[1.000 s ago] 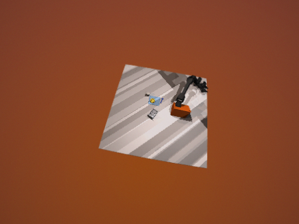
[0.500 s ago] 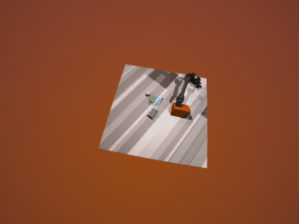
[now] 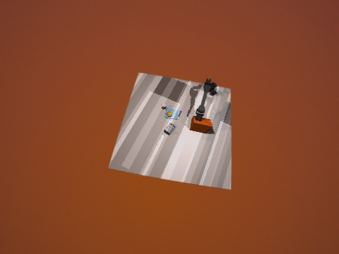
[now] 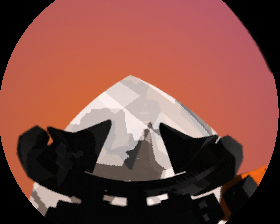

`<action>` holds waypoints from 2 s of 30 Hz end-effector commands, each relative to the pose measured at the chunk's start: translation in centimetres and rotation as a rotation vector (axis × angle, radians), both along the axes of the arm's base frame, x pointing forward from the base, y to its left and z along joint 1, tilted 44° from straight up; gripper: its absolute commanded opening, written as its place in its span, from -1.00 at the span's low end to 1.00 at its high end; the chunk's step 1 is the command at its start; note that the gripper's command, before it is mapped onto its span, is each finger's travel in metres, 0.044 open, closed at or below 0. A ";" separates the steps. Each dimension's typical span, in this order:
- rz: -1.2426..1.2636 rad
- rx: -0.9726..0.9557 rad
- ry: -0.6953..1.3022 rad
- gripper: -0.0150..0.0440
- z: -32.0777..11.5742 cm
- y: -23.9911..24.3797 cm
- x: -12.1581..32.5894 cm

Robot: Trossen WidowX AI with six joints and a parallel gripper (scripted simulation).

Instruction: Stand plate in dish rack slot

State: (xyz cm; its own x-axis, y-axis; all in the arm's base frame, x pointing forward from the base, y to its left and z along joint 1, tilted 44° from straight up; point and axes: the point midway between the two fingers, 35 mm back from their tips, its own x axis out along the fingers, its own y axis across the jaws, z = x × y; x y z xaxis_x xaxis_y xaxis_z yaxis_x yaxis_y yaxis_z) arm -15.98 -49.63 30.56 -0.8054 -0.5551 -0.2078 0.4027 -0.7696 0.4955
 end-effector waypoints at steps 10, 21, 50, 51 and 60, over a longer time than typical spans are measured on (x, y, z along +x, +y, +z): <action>0.309 0.041 0.019 0.86 1.1 -0.6 11.4; 0.530 0.128 0.044 0.86 0.0 1.0 18.8; 1.030 0.490 0.202 0.86 -7.6 9.3 32.9; 1.047 0.500 0.212 0.86 -7.9 9.6 33.6; 1.191 0.621 0.339 0.86 -11.1 12.9 39.2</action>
